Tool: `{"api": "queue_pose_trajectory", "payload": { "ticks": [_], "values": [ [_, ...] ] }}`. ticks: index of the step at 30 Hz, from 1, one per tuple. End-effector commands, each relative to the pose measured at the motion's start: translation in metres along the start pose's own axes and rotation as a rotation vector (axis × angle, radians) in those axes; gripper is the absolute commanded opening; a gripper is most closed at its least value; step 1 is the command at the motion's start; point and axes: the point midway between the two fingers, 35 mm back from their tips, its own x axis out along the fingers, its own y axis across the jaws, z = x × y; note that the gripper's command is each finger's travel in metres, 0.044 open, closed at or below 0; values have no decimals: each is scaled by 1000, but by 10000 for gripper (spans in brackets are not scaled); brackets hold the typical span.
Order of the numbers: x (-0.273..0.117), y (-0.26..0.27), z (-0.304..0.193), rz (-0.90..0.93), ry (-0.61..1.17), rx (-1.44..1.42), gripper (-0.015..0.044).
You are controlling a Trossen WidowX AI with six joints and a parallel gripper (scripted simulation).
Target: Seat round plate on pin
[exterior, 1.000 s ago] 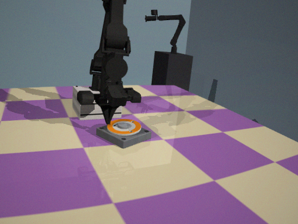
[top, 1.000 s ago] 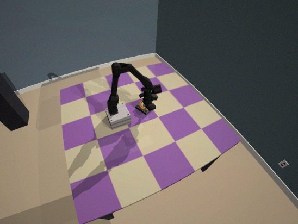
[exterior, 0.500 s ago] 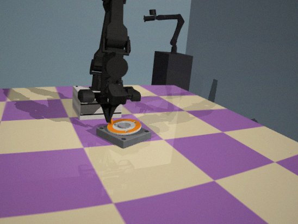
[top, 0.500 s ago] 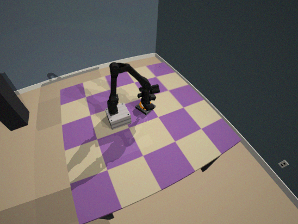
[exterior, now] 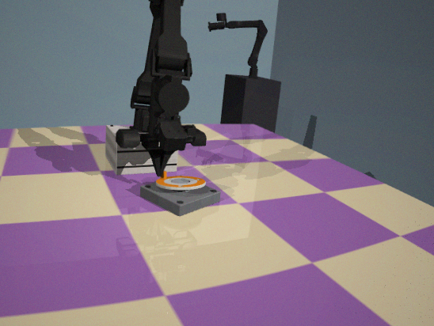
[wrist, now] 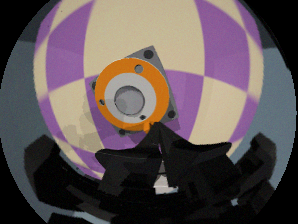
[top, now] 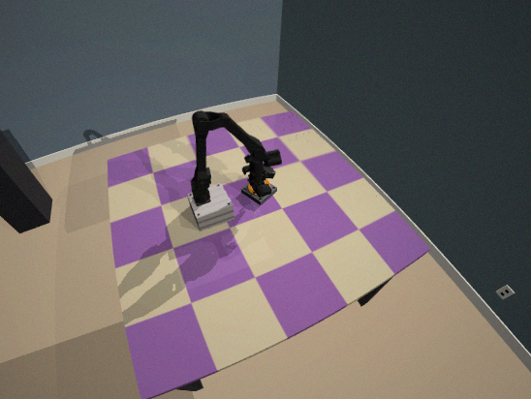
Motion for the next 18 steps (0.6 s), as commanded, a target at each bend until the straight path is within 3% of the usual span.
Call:
{"api": "queue_pose_trajectory", "payload": {
  "ticks": [1, 10, 18],
  "values": [
    [1, 5, -5, 7, 6, -1, 0],
    [0, 9, -8, 7, 6, -1, 0],
    [-38, 7, -9, 7, 6, -1, 0]
  ]
}}
